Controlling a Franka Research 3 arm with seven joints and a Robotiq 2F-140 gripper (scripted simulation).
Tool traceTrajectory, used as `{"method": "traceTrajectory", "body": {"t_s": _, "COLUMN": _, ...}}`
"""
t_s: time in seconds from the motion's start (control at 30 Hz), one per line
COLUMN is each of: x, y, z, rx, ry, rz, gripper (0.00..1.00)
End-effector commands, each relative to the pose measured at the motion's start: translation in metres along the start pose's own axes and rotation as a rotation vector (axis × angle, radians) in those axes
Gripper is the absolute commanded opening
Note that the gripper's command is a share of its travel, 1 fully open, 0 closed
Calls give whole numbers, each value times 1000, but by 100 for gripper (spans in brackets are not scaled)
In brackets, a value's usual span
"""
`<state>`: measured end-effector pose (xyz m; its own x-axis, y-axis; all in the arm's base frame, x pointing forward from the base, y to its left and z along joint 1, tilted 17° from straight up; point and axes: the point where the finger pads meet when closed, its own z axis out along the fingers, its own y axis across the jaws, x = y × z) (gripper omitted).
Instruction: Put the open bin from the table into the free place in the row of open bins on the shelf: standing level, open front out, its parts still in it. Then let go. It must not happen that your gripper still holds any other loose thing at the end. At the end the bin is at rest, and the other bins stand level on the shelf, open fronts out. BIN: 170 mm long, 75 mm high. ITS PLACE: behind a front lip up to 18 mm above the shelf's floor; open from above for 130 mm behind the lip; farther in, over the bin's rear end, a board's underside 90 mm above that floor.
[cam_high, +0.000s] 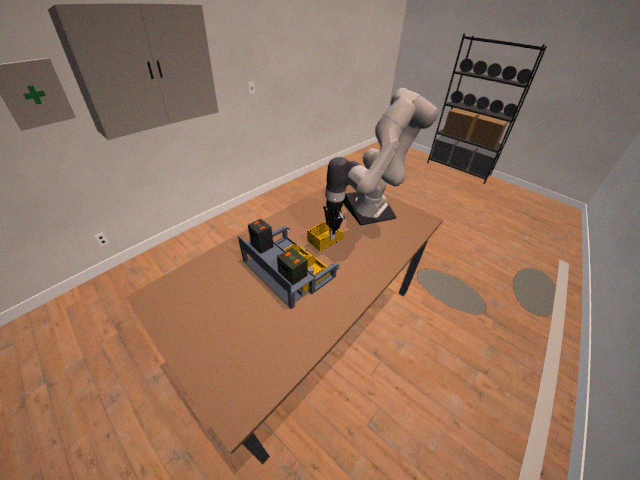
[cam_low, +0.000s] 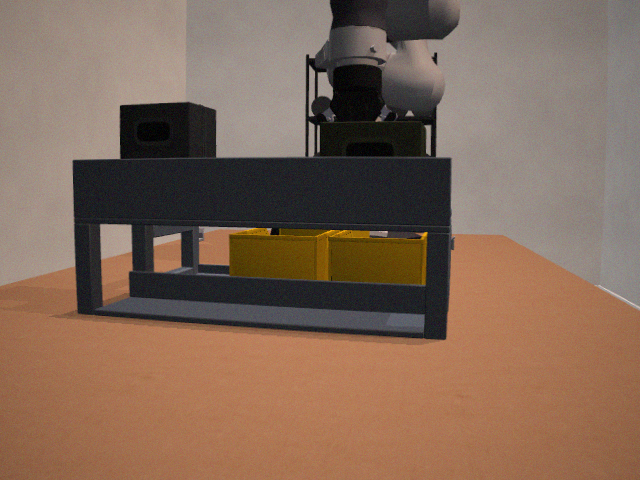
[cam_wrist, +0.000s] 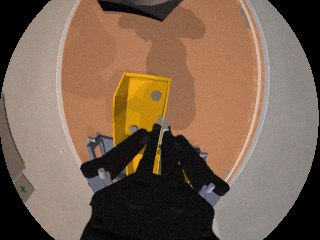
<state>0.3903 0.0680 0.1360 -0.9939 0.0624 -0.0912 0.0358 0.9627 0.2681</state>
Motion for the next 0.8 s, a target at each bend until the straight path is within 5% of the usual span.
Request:
{"method": "traceTrajectory", "body": {"t_s": 0.0, "x": -2, "y": 0, "z": -3, "rx": 1, "ry": -6, "rz": 2, "gripper": 0}}
{"method": "traceTrajectory", "body": {"t_s": 0.77, "x": 1, "y": -48, "z": -1, "rx": 1, "ry": -6, "rz": -29, "gripper": 0}}
